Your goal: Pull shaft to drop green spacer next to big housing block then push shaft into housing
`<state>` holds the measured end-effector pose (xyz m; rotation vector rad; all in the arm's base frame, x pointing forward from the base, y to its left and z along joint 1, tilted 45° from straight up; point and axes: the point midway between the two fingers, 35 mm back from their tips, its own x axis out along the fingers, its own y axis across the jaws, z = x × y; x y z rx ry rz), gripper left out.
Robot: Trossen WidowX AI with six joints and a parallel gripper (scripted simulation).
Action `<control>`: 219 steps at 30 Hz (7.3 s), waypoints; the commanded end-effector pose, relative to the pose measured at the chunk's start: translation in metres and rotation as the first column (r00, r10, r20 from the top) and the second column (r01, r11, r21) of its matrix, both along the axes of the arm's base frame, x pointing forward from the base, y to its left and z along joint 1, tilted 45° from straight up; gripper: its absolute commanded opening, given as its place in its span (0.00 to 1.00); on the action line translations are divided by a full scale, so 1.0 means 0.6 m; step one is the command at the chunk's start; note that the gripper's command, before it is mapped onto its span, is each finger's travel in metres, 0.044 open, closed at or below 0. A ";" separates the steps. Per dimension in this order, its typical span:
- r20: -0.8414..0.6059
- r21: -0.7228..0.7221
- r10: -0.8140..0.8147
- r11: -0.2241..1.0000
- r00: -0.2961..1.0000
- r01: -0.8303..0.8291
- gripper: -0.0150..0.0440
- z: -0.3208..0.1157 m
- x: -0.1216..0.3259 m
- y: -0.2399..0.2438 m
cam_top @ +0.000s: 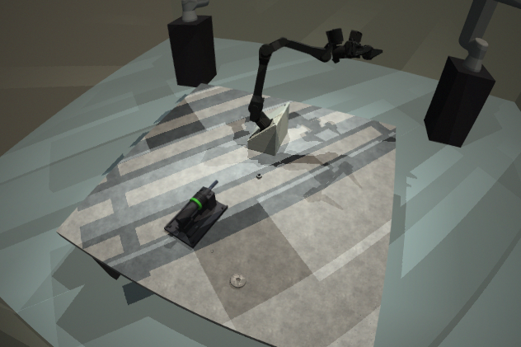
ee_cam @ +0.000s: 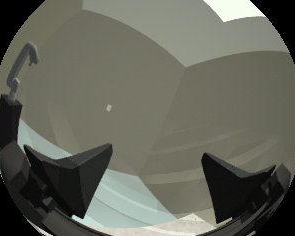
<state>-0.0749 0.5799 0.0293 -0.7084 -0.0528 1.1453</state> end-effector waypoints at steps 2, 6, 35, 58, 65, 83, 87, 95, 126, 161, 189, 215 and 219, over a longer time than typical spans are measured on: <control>-0.201 0.067 -0.190 0.976 0.961 0.207 1.00 0.013 0.146 -0.020; -0.364 0.108 -0.327 0.915 0.872 0.388 1.00 0.020 0.261 -0.054; -0.988 -0.019 0.141 -0.527 0.065 0.850 1.00 0.055 0.783 -0.678; -0.510 -0.480 0.401 -0.867 0.761 0.135 1.00 0.042 0.690 -1.121; -0.510 -0.480 0.401 -0.867 0.761 0.135 1.00 0.042 0.690 -1.121; -0.510 -0.480 0.401 -0.867 0.761 0.135 1.00 0.042 0.690 -1.121; -0.510 -0.480 0.401 -0.867 0.761 0.135 1.00 0.042 0.690 -1.121; -0.510 -0.481 0.401 -0.867 0.761 0.135 1.00 0.041 0.685 -1.120; -0.510 -0.480 0.401 -0.867 0.761 0.135 1.00 0.029 0.709 -1.142; -0.509 -0.479 0.400 -0.868 0.762 0.135 1.00 0.015 0.730 -1.165; -0.509 -0.478 0.400 -0.868 0.762 0.136 1.00 0.003 0.749 -1.185; -0.510 -0.479 0.398 -0.868 0.762 0.133 0.25 0.003 0.743 -1.184; -0.510 -0.478 0.400 -0.868 0.762 0.135 0.25 0.002 0.738 -1.183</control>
